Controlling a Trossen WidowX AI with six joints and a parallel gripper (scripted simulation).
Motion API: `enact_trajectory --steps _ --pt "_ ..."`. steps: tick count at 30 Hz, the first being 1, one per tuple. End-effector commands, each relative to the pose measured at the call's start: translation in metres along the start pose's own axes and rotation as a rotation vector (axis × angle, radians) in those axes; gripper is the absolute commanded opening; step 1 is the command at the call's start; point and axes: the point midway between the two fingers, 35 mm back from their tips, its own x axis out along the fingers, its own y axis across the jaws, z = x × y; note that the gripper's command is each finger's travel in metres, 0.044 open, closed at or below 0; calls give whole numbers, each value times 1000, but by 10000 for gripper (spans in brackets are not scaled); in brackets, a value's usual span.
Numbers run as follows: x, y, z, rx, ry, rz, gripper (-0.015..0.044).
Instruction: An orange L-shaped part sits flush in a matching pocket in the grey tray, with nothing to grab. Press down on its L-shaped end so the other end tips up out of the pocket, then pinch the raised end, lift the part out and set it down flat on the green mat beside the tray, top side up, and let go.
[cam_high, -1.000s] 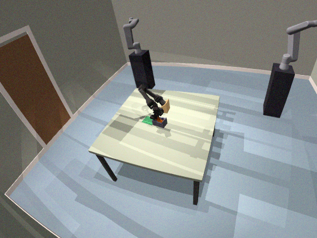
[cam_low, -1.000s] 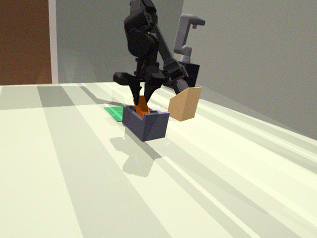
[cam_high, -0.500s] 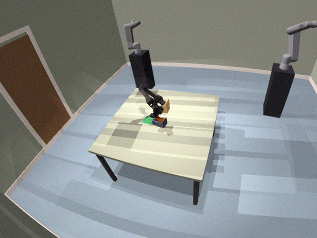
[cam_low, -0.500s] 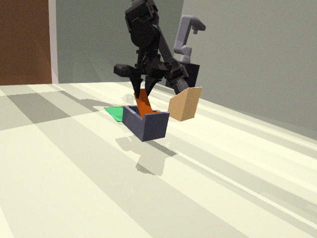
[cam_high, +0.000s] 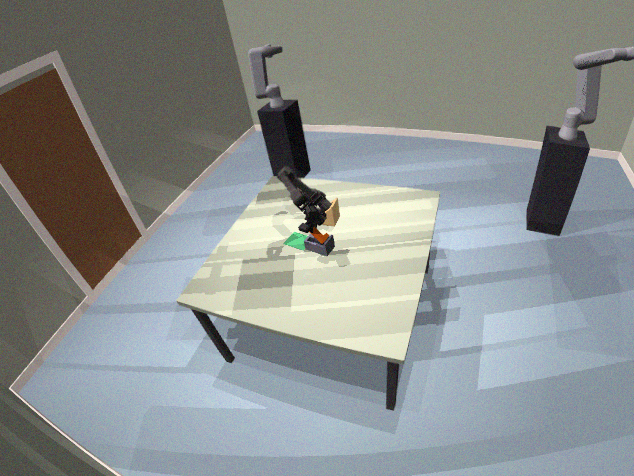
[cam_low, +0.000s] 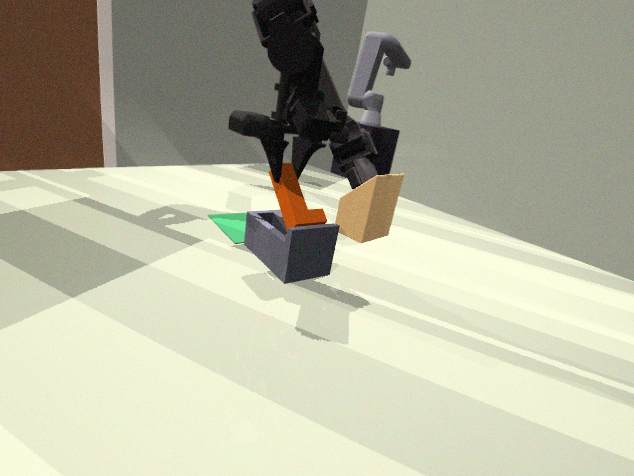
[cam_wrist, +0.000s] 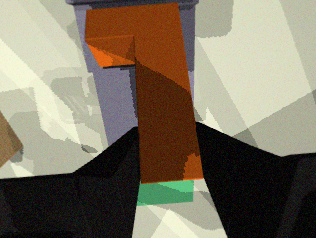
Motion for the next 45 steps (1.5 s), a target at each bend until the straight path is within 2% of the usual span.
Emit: enact_trajectory --steps 1,19,45 --pt "-10 -2 1 7 -11 -4 0" --pt "-20 -1 -6 6 -11 -3 0" --pt "-15 7 -120 5 -6 -3 0"
